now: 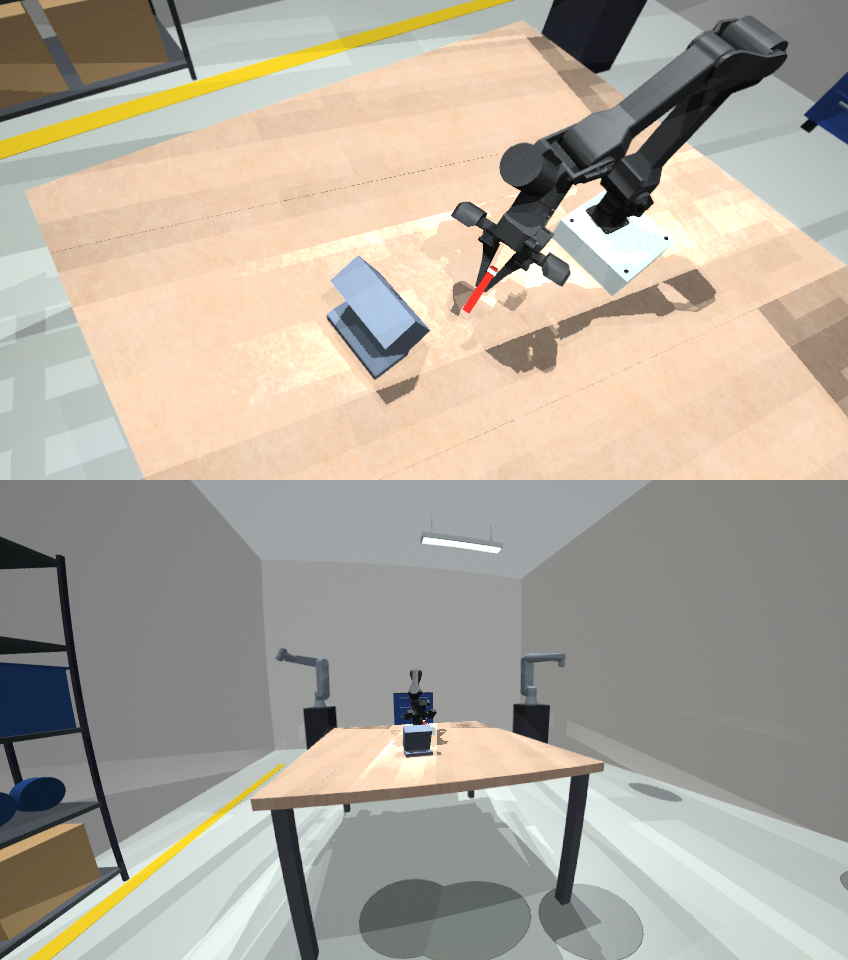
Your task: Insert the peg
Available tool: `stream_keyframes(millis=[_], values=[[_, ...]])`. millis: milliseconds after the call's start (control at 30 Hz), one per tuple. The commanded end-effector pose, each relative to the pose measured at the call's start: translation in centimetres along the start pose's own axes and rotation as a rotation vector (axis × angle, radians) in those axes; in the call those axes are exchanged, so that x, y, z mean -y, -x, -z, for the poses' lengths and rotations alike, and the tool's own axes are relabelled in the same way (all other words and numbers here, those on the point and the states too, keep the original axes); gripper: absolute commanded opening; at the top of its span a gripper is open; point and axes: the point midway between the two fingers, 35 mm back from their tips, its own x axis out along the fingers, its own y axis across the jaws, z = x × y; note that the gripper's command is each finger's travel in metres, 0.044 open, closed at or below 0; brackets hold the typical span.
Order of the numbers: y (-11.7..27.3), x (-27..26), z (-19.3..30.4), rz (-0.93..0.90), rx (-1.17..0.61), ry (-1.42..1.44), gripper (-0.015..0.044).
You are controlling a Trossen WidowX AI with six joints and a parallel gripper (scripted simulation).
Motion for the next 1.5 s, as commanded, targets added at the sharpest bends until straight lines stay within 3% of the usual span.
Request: stream_keyframes(millis=[0, 1467], values=[[0.4, 0.5, -0.1, 0.015, 0.033, -0.021, 0.0000], [3.3, 5.3, 1.0, 0.162, 0.281, -0.162, 0.0000]])
